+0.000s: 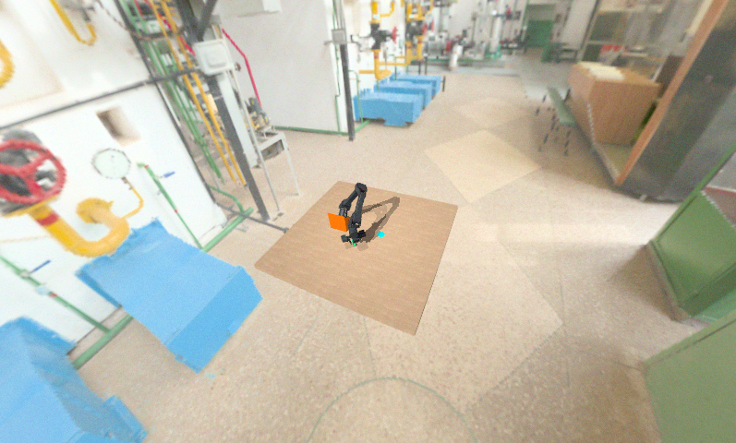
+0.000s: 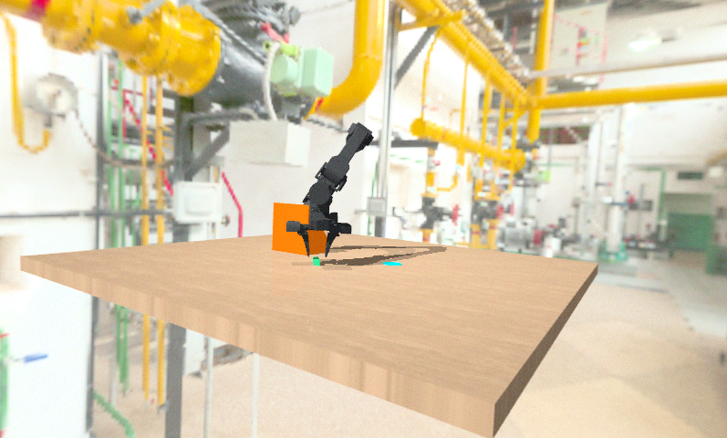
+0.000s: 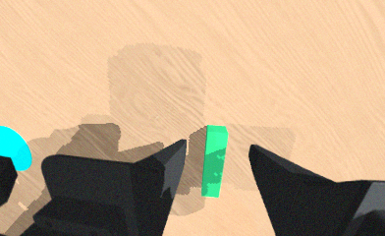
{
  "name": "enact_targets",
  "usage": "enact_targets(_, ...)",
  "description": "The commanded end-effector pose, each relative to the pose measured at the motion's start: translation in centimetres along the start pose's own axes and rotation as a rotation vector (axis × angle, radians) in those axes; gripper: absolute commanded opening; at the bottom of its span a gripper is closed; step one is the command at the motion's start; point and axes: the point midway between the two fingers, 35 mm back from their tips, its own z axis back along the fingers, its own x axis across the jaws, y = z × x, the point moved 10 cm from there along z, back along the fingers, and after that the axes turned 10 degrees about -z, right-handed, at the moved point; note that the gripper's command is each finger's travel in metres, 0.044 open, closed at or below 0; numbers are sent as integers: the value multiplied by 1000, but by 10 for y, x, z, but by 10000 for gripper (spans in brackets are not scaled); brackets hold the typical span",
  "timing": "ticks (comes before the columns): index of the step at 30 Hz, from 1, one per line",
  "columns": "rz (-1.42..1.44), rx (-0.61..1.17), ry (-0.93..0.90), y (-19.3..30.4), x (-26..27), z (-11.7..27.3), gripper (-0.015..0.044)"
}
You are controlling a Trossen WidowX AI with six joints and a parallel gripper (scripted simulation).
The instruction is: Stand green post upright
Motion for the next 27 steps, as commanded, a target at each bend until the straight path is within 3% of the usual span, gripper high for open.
enact_targets(1, -9, 2, -8, 5, -2, -19, 233)
enact_targets(2, -9, 2, -8, 5, -2, -19, 233)
enact_targets(10, -9, 2, -8, 5, -2, -19, 22)
enact_targets(27, -10, -3, -5, -1, 0, 17, 22)
